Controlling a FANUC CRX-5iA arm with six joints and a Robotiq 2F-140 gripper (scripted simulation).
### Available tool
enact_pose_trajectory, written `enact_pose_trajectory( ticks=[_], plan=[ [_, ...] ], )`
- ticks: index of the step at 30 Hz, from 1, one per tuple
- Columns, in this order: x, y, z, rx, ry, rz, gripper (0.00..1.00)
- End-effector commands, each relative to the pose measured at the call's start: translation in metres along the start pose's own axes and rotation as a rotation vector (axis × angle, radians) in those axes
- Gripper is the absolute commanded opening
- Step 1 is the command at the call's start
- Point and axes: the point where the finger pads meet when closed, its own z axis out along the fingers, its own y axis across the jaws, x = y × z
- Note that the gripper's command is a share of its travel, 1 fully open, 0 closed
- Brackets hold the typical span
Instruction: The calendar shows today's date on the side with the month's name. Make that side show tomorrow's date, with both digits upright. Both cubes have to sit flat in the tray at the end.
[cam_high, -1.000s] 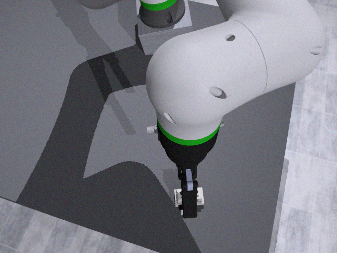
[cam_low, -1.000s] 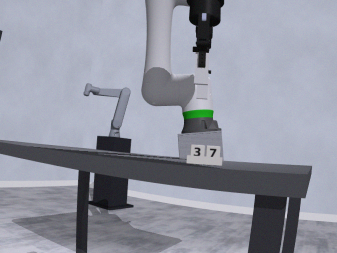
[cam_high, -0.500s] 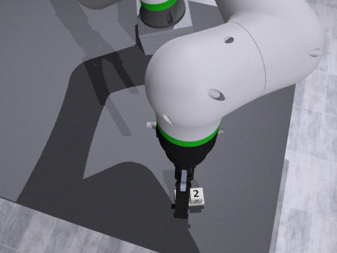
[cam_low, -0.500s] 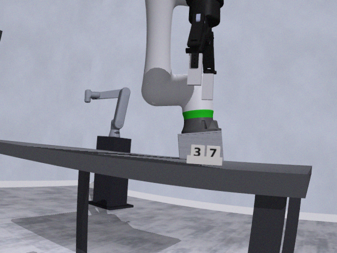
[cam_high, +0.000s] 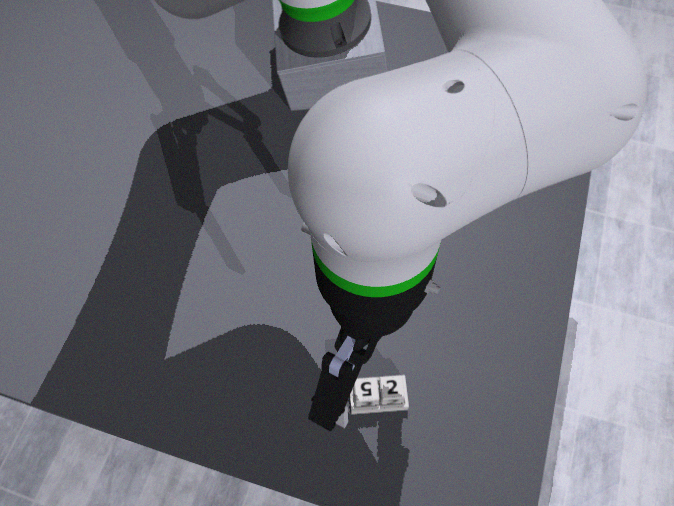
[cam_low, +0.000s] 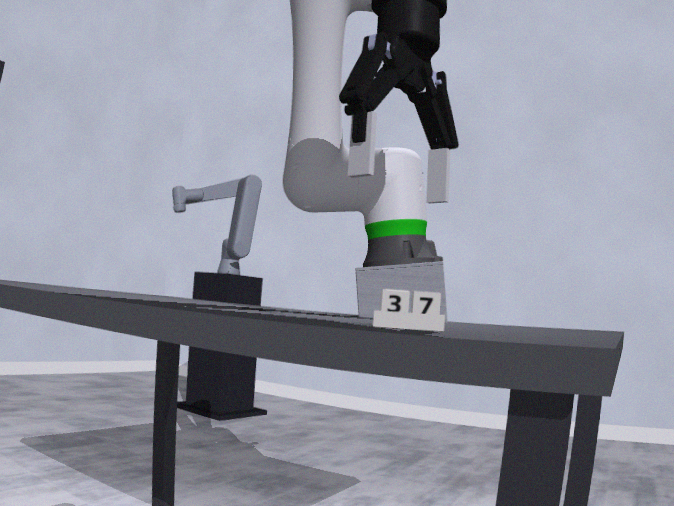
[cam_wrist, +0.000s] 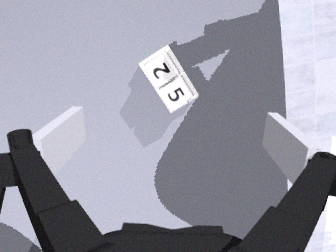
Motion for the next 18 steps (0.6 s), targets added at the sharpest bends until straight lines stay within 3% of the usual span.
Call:
enact_pose_trajectory(
  ticks=[1,18],
  plan=[
    [0.0002,0.0002,0.0015,-0.008,-0.004,0.174,1.0],
    [0.0002,0.0004,0.0064,-0.009,-0.003,0.66,1.0]
  ],
)
